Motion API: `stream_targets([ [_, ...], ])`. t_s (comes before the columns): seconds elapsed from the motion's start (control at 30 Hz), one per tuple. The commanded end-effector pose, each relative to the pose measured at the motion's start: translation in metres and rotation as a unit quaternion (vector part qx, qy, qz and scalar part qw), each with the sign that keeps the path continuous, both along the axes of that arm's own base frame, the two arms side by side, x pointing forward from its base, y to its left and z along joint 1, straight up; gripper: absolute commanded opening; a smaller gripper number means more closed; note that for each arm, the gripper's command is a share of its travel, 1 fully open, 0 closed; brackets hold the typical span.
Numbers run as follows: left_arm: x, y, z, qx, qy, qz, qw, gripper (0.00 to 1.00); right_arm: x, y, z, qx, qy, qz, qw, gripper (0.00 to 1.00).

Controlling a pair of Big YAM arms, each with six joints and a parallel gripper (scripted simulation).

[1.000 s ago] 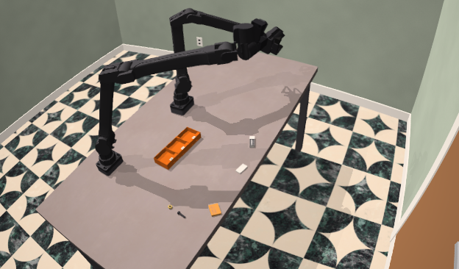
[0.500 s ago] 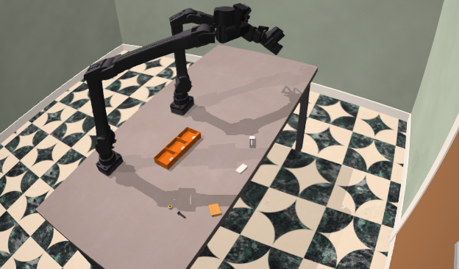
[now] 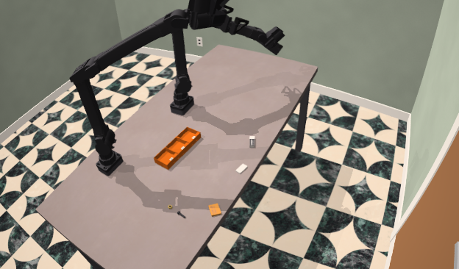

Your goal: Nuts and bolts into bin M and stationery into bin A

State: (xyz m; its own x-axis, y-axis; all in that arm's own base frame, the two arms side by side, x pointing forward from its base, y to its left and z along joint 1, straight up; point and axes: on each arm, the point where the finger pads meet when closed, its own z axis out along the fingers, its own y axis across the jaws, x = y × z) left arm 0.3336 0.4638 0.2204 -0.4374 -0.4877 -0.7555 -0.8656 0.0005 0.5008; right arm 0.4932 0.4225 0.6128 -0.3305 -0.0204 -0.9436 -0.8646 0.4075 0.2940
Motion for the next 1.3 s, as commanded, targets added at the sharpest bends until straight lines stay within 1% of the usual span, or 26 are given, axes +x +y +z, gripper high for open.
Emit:
stream_targets([
  [0.0,0.001,0.001,0.006,0.004,-0.005,0.000,1.000,1.00,-0.021,-0.018,0.017,-0.013,-0.008,-0.011,1.000,1.00],
  [0.23,0.001,0.001,0.006,0.004,-0.005,0.000,1.000,1.00,-0.051,-0.051,0.025,-0.045,0.006,-0.048,0.998,1.00],
  [0.3,0.001,0.001,0.006,0.004,-0.005,0.000,1.000,1.00,-0.051,-0.051,0.025,-0.045,0.006,-0.048,0.998,1.00],
  [0.6,0.001,0.001,0.006,0.004,-0.005,0.000,1.000,1.00,-0.092,-0.095,0.029,-0.087,0.021,-0.092,0.992,1.00],
  [0.8,0.001,0.001,0.006,0.004,-0.005,0.000,1.000,1.00,-0.119,-0.123,0.028,-0.115,0.030,-0.118,0.986,1.00],
  [0.87,0.001,0.001,0.006,0.004,-0.005,0.000,1.000,1.00,-0.119,-0.123,0.028,-0.115,0.030,-0.118,0.986,1.00],
  [1.27,0.001,0.001,0.006,0.004,-0.005,0.000,1.000,1.00,-0.171,-0.178,0.022,-0.169,0.043,-0.161,0.972,1.00],
])
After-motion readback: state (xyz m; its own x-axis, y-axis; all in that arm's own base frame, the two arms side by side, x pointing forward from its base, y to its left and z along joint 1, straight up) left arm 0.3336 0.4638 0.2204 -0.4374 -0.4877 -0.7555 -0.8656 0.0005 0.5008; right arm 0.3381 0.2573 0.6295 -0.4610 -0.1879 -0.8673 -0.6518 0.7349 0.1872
